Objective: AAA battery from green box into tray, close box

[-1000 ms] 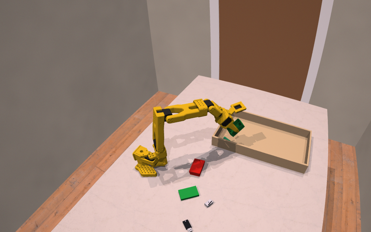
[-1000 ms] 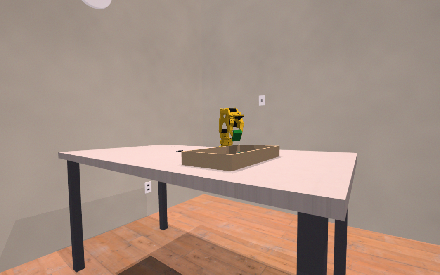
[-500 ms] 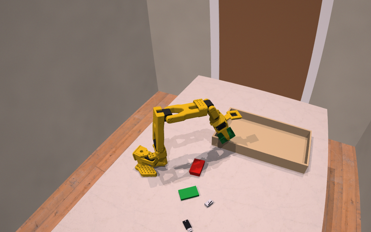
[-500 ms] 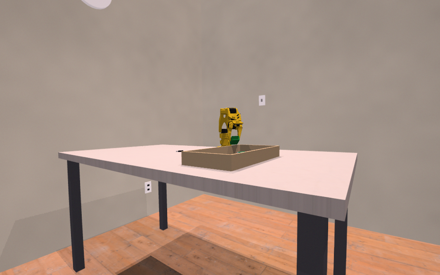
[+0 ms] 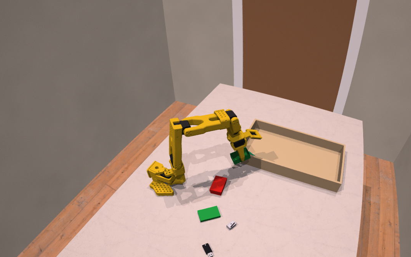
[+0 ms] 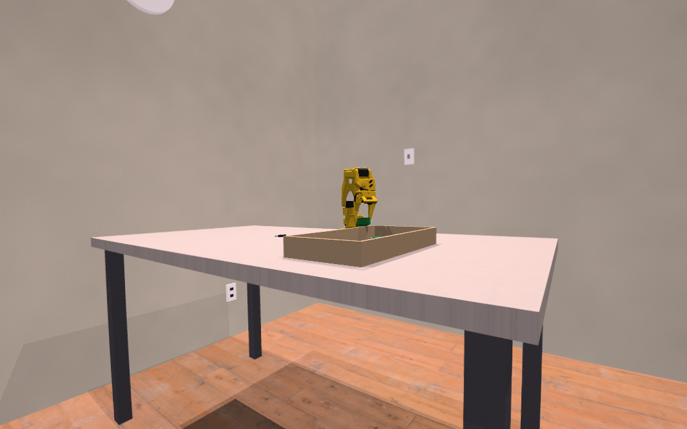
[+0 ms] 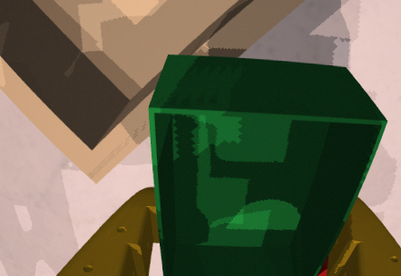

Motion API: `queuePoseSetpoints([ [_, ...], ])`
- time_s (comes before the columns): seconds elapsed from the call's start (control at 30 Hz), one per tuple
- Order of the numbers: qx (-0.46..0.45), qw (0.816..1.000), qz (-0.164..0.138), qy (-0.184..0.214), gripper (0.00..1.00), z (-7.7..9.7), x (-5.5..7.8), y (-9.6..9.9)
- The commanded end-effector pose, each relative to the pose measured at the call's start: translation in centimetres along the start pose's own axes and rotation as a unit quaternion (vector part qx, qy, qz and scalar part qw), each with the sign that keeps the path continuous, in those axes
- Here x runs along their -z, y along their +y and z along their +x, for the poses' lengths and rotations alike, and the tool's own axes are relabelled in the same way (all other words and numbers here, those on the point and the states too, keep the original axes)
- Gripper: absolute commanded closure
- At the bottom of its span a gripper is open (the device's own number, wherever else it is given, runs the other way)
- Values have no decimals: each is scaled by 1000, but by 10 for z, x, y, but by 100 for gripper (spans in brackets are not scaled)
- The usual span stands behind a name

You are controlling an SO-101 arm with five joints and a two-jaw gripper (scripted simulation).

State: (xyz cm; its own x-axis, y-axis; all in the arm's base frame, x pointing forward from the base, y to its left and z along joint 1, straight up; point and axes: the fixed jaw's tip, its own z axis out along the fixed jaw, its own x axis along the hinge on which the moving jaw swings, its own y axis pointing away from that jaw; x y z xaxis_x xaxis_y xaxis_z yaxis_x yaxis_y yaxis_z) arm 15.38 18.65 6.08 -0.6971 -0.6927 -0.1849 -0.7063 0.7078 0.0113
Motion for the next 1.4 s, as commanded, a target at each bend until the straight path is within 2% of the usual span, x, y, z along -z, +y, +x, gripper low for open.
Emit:
queuePoseSetpoints([
  [0.0,1,1000,-2,-13,80,-2,16,2],
  [0.17,1,1000,0,21,80,9,16,1],
  [0.67,1,997,4,77,80,27,18,0],
  [1.37,1,996,6,93,80,32,18,0],
])
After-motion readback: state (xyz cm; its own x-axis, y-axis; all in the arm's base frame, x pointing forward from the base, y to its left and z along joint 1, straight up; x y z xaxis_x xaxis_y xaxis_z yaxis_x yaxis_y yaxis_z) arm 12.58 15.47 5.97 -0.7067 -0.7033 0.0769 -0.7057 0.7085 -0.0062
